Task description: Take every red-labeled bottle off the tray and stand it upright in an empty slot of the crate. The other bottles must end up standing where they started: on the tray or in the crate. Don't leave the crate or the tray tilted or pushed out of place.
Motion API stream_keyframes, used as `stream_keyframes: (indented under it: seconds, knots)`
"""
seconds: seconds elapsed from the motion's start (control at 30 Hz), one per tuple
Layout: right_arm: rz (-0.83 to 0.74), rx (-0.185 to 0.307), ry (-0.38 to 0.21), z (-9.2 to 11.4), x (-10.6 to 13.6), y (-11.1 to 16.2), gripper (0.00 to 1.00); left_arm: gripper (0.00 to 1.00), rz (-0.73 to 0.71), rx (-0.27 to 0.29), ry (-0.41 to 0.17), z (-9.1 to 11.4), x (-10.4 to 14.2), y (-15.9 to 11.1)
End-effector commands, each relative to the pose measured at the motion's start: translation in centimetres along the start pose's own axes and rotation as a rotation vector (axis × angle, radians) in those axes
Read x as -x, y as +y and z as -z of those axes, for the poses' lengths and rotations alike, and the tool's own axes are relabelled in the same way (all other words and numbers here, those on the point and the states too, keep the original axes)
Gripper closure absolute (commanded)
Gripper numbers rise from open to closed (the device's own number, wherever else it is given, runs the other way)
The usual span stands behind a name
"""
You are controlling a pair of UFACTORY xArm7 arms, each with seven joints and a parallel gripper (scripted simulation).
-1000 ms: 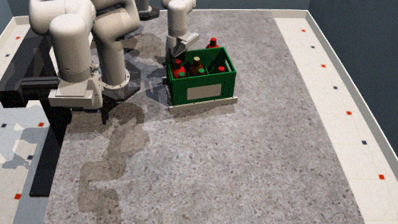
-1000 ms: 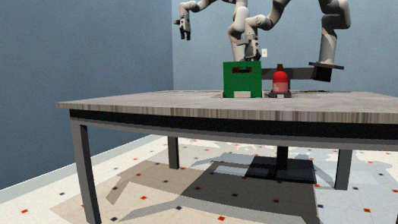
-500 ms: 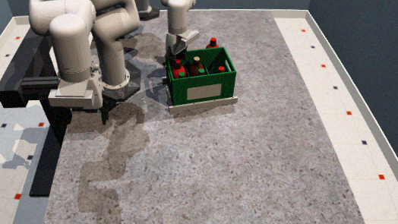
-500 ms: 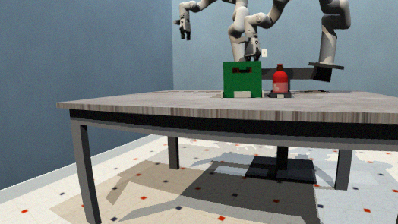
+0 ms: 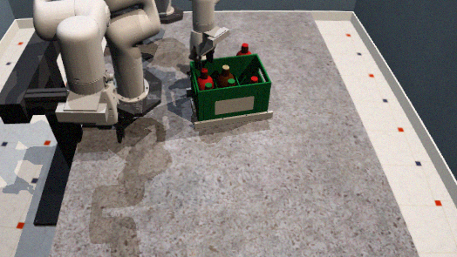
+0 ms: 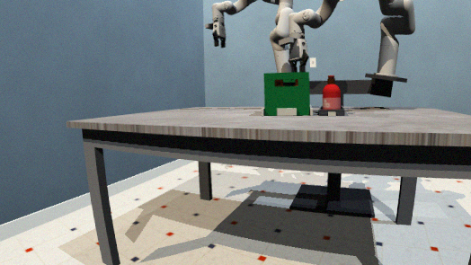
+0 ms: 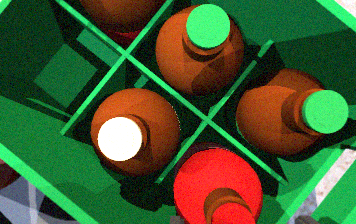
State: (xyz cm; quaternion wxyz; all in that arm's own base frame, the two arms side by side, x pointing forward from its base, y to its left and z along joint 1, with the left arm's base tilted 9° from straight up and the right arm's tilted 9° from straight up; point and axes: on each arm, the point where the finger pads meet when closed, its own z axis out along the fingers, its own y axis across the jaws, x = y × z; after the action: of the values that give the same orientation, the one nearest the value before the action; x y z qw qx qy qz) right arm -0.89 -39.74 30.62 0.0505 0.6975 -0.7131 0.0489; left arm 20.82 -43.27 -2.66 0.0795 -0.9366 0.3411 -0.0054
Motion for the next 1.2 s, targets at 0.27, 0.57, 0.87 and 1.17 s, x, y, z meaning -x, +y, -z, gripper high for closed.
stream_keyframes:
  seconds: [0.27,0.57,0.87,1.17]
  knots:
    - [0.000,-0.001,0.004,0.1,-0.1,0.0,0.00,0.34,0.000,0.002,0.003,2.4,-0.1,0.1]
    - [0.000,-0.001,0.004,0.1,-0.1,0.0,0.00,0.34,0.000,0.002,0.003,3.9,-0.1,0.1]
    - [0.000,-0.001,0.004,0.1,-0.1,0.0,0.00,0.34,0.000,0.002,0.003,4.4,-0.1,0.1]
    - [0.000,-0.001,0.004,0.1,-0.1,0.0,0.00,1.00,0.000,0.002,0.003,4.4,-0.1,0.1]
